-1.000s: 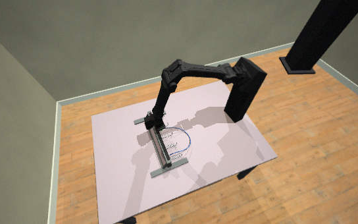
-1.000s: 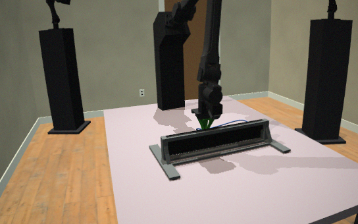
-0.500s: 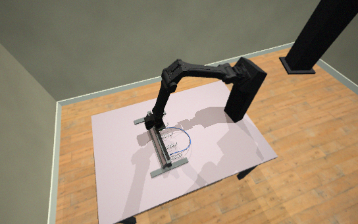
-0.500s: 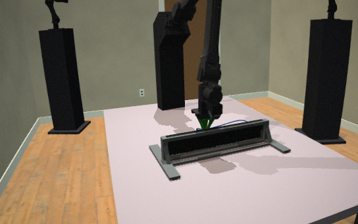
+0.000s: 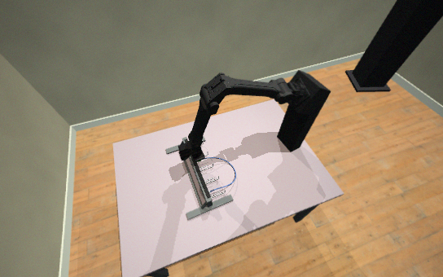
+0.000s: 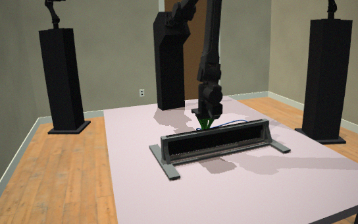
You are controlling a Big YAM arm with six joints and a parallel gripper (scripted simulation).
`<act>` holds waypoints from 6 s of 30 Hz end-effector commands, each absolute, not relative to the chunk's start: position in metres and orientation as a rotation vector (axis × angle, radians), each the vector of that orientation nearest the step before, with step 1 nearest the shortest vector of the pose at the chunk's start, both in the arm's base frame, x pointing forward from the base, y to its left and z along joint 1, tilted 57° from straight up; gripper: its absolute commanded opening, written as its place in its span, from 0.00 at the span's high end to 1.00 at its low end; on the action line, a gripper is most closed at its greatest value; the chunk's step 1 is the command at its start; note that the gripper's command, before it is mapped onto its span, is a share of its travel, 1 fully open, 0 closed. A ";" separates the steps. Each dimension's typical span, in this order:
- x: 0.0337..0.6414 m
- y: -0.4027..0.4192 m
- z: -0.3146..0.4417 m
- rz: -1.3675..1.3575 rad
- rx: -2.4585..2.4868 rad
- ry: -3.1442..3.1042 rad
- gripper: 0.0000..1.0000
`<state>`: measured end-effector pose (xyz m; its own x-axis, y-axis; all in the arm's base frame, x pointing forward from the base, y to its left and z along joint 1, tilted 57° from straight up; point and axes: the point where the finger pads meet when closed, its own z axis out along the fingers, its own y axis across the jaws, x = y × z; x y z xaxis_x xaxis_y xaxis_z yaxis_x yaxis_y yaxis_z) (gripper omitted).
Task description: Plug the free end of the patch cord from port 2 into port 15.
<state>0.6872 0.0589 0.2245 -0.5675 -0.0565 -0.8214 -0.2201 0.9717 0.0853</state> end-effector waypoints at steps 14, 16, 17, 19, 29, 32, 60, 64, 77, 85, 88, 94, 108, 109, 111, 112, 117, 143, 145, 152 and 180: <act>0.684 0.066 0.239 0.228 -0.191 2.154 0.64; 0.686 0.067 0.236 0.229 -0.193 2.156 0.64; 0.687 0.067 0.234 0.229 -0.193 2.157 0.64; 0.687 0.067 0.234 0.229 -0.193 2.157 0.64; 0.690 0.068 0.225 0.230 -0.197 2.168 0.64; 0.689 0.068 0.224 0.230 -0.197 2.171 0.64; 0.683 0.060 0.225 0.224 -0.191 2.176 0.64; 0.682 0.059 0.228 0.222 -0.190 2.171 0.64; 0.683 0.055 0.241 0.217 -0.187 2.150 0.64; 0.683 0.052 0.250 0.212 -0.185 2.134 0.64; 0.683 0.052 0.250 0.212 -0.185 2.135 0.64; 0.677 0.048 0.251 0.210 -0.183 2.142 0.64; 0.648 0.039 0.265 0.206 -0.188 2.147 0.64; 0.646 0.039 0.267 0.206 -0.188 2.147 0.64; 0.640 0.037 0.270 0.206 -0.189 2.147 0.64; 0.637 0.036 0.271 0.205 -0.189 2.147 0.64; 0.625 0.033 0.279 0.205 -0.189 2.147 0.64; 0.621 0.032 0.282 0.206 -0.193 2.145 0.64; 0.623 0.032 0.279 0.206 -0.193 2.148 0.64; 0.627 0.031 0.275 0.205 -0.193 2.152 0.64; 0.631 0.032 0.275 0.206 -0.195 2.150 0.64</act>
